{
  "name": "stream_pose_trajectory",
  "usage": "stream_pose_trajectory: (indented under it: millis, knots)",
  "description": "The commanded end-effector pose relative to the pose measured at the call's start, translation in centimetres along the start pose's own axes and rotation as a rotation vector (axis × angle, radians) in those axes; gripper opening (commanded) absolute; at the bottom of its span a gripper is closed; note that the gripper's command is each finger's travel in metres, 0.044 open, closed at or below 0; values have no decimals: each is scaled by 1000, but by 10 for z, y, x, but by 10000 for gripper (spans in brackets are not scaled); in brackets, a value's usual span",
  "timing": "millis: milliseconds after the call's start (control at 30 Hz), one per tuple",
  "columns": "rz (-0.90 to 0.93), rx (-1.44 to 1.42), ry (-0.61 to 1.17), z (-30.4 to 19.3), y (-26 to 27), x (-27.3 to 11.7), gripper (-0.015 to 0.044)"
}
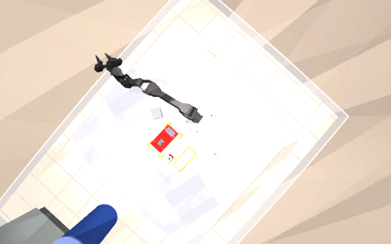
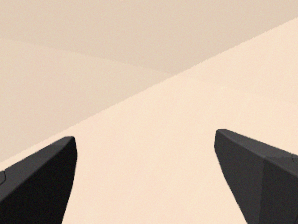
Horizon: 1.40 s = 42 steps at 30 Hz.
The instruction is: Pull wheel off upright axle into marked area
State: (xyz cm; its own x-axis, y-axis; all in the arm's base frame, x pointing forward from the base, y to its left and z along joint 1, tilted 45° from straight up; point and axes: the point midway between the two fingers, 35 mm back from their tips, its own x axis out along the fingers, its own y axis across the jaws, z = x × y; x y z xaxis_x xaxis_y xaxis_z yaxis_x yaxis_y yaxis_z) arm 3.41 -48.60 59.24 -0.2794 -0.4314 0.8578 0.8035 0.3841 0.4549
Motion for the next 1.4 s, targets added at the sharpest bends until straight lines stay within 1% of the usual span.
stream_pose_trajectory:
  millis: [0, 333, 667, 1000, 1367]
  knots:
    - [-1, 20, 92, -28, 20, -13, 300]
    - [5, 73, 331, -93, 75, -58, 300]
    - [-1, 116, 596, -152, 130, -123, 300]
    - [6, 155, 878, -197, 188, -210, 300]
    - [33, 129, 1199, -222, 243, -323, 300]
